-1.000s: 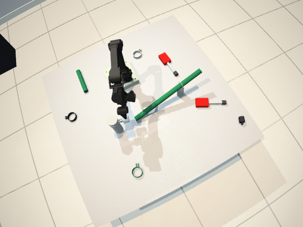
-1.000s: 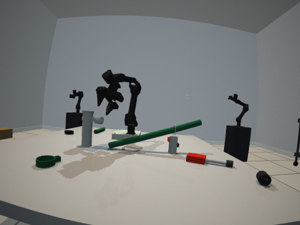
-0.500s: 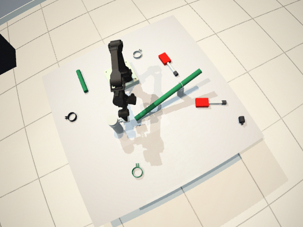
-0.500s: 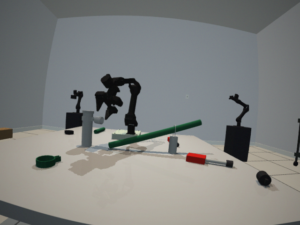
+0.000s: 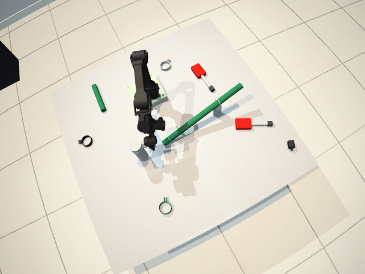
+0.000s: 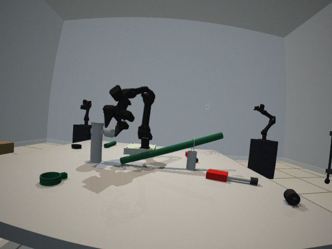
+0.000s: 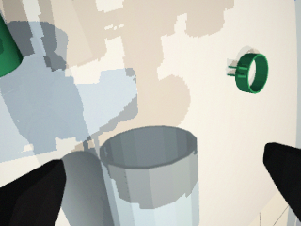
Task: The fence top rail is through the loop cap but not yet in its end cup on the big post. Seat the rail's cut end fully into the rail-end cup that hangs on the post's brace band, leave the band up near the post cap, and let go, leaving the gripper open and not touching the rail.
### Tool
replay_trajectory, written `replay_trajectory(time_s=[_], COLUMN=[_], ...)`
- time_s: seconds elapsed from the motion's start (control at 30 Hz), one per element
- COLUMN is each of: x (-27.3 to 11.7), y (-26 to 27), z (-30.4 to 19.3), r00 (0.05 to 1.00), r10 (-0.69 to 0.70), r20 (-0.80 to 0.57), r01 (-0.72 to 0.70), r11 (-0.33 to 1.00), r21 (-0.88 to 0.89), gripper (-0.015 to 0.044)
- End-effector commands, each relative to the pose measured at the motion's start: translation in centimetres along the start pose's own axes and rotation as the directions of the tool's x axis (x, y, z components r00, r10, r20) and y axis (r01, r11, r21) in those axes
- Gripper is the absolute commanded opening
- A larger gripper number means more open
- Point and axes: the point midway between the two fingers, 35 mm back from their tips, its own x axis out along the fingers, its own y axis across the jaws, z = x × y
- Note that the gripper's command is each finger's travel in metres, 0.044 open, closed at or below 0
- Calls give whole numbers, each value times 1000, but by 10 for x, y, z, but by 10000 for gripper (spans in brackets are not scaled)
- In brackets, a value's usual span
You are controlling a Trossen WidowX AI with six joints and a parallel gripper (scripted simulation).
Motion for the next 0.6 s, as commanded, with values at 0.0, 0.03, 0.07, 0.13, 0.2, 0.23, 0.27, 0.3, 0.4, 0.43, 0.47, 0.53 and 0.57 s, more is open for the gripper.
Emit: replay_trajectory(time_s=[0.0,0.03,0.07,0.13,0.2,0.23,0.27,0.3,0.4,0.43,0.47,0.53,0.57], x=[8,10,12,15,18,20,21,23,28,29,31,34,35], y=[1,2,2,2,2,2,2,2,3,3,3,3,3], z=[1,1,1,1,1,1,1,1,1,1,1,1,1], r00=[1000,1000,1000,1000,1000,1000,1000,1000,1000,1000,1000,1000,1000], r10=[5,5,5,5,5,5,5,5,5,5,4,4,4], r20=[3,3,3,3,3,3,3,3,3,3,3,3,3], r01=[-5,-5,-5,-5,-5,-5,-5,-5,-5,-5,-4,-4,-4], r11=[1000,1000,1000,1000,1000,1000,1000,1000,1000,1000,1000,1000,1000], r21=[-3,-3,-3,-3,-3,-3,-3,-3,-3,-3,-3,-3,-3], gripper=[440,440,440,440,440,440,440,440,440,440,440,440,440])
